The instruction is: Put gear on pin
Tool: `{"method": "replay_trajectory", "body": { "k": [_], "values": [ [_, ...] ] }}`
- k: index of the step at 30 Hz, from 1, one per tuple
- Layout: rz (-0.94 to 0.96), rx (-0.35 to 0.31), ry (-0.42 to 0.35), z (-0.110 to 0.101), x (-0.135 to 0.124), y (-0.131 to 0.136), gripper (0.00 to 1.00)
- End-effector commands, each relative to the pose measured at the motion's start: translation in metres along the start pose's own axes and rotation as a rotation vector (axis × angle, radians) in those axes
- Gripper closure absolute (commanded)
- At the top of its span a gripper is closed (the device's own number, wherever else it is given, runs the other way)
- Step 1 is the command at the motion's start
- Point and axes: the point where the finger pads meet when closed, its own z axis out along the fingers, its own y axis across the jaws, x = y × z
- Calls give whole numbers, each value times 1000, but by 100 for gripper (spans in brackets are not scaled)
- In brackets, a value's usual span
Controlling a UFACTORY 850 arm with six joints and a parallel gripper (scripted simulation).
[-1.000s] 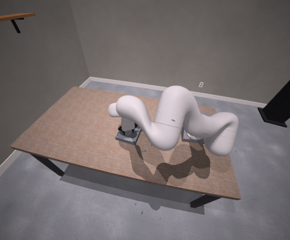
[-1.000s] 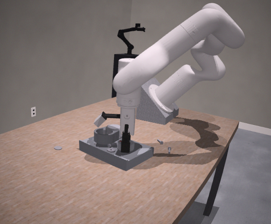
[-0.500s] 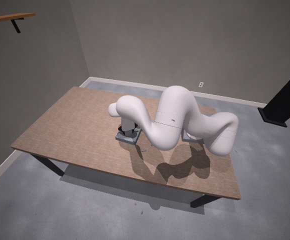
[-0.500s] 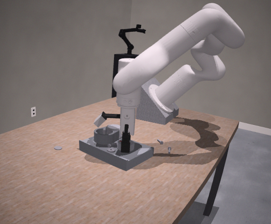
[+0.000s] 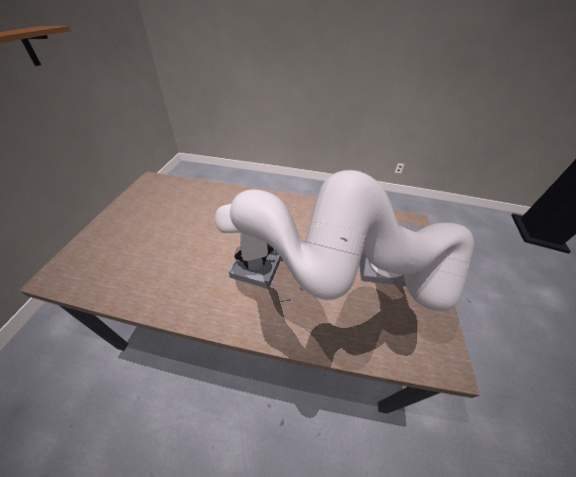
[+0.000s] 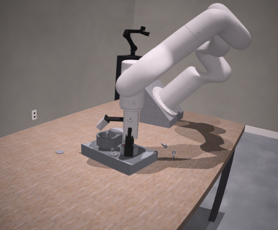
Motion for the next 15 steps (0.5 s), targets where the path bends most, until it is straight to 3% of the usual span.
{"method": "replay_trajectory", "body": {
  "k": [1, 15],
  "values": [
    [0, 0, 0, 0, 0, 0, 100],
    [0, 0, 0, -6, 0, 0, 100]
  ]
}}
